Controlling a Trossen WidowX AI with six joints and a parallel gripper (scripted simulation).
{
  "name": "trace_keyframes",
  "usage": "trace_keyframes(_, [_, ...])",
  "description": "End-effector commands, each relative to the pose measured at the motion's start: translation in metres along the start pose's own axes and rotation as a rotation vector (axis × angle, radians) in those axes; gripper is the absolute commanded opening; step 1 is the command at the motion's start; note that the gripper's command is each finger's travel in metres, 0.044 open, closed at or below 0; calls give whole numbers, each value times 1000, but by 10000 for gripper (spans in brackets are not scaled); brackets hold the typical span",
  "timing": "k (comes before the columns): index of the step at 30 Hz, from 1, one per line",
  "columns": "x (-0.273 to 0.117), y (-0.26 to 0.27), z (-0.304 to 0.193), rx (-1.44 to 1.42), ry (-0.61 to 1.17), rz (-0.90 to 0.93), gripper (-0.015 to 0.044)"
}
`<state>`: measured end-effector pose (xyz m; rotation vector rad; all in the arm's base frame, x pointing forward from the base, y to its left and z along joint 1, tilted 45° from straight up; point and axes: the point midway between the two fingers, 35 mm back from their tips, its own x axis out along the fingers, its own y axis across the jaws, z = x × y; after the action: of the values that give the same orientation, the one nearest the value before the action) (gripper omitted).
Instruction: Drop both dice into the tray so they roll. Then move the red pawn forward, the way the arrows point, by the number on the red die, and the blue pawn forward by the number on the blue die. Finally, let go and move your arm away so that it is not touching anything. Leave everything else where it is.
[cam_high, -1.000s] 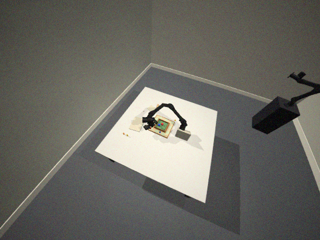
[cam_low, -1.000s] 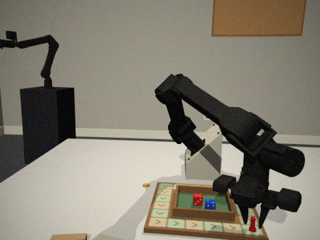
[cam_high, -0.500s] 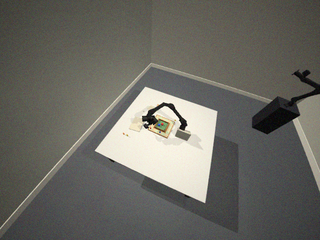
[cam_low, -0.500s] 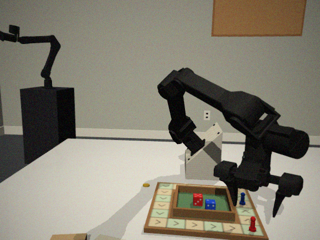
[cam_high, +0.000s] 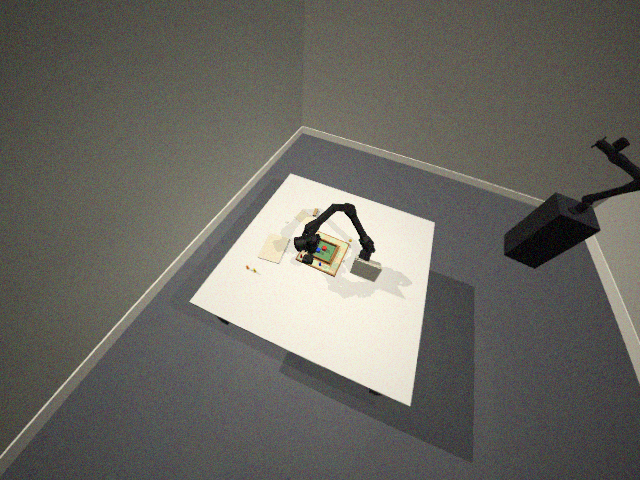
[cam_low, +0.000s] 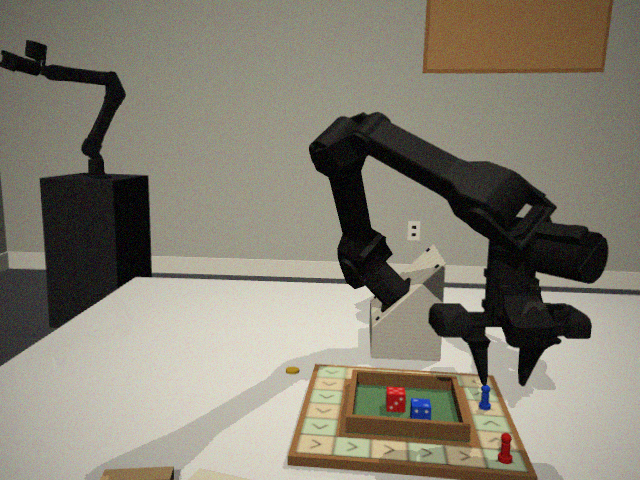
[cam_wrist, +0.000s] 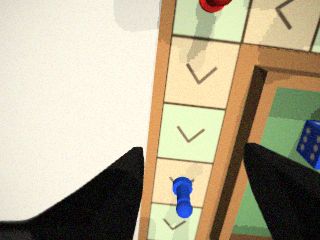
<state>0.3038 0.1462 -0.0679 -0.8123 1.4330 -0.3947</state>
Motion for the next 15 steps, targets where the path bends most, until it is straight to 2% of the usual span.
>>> trace_keyframes(1, [0, 4, -63, -539, 3, 7, 200])
trace_keyframes(15, [0, 3, -67, -550, 3, 7, 200])
